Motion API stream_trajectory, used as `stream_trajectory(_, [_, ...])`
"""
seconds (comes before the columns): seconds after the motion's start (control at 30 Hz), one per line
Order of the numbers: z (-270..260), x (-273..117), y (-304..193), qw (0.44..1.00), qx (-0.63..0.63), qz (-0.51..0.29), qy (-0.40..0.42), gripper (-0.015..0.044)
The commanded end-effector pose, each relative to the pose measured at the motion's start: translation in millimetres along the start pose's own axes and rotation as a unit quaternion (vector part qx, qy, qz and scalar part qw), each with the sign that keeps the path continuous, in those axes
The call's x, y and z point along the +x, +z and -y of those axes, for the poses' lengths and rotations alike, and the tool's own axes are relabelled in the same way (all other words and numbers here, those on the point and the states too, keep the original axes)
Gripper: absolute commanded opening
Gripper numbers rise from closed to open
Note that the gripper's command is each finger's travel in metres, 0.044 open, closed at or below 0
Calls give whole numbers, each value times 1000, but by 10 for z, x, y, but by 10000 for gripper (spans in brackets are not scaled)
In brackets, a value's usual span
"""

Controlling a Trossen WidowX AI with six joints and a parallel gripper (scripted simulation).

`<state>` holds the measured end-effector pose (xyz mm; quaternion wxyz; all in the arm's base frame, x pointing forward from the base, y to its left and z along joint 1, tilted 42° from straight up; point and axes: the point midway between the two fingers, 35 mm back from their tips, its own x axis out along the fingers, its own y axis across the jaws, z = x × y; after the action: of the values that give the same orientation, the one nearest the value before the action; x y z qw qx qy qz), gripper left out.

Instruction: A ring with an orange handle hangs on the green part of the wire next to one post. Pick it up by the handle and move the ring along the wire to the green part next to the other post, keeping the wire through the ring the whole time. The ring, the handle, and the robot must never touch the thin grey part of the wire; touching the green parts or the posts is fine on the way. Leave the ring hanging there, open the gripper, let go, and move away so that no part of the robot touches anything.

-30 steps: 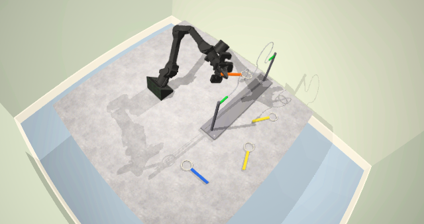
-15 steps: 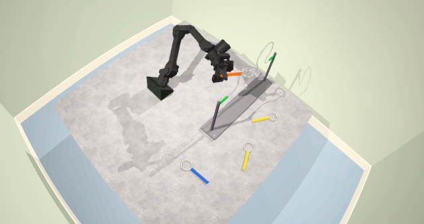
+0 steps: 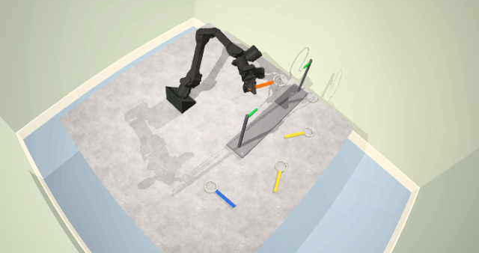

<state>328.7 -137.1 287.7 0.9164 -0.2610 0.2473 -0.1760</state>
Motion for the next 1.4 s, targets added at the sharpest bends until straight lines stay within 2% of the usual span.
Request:
stream_trajectory(0.0, [-63, -9, 21, 999, 46, 0, 24, -150])
stream_trajectory(0.67, [-380, -76, 120, 958, 250, -9, 138, -150])
stream_trajectory(1.37, [-616, -212, 349, 858, 449, -17, 249, -150])
